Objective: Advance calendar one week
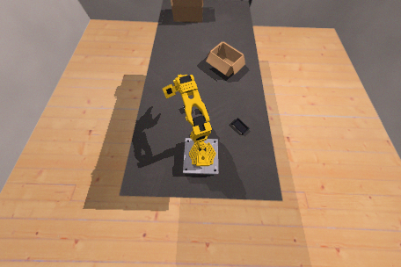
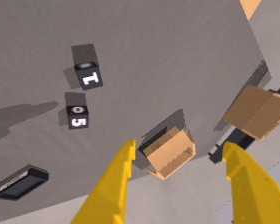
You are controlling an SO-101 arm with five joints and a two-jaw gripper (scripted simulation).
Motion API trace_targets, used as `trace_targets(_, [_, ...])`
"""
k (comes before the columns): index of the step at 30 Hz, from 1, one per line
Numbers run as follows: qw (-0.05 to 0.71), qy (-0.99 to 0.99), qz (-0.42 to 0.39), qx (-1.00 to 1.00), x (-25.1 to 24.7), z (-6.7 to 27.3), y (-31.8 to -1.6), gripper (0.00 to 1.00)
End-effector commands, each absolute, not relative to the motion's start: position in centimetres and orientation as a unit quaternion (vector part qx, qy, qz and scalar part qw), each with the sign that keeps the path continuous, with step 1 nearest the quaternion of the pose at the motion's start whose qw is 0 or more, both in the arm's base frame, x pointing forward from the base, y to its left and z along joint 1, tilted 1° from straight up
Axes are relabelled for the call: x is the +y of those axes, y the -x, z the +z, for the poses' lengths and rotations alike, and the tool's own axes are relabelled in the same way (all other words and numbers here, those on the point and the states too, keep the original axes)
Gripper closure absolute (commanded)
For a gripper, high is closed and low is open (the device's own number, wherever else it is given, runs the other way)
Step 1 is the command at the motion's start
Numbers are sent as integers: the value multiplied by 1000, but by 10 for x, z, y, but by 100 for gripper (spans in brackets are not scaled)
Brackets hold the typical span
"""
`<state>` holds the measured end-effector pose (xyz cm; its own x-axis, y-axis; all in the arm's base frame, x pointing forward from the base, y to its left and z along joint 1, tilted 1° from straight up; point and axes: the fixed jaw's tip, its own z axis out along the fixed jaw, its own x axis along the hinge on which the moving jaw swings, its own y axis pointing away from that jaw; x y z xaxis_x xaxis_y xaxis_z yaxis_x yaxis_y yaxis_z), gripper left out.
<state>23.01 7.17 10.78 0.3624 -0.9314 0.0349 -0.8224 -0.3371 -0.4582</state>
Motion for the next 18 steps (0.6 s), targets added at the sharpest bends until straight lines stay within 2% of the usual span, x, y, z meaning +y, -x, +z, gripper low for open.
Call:
trace_targets(1, [192,804,-156,540,70,112,-232,65])
trace_targets(18, [187,817,-163,521,68,97,-236,65])
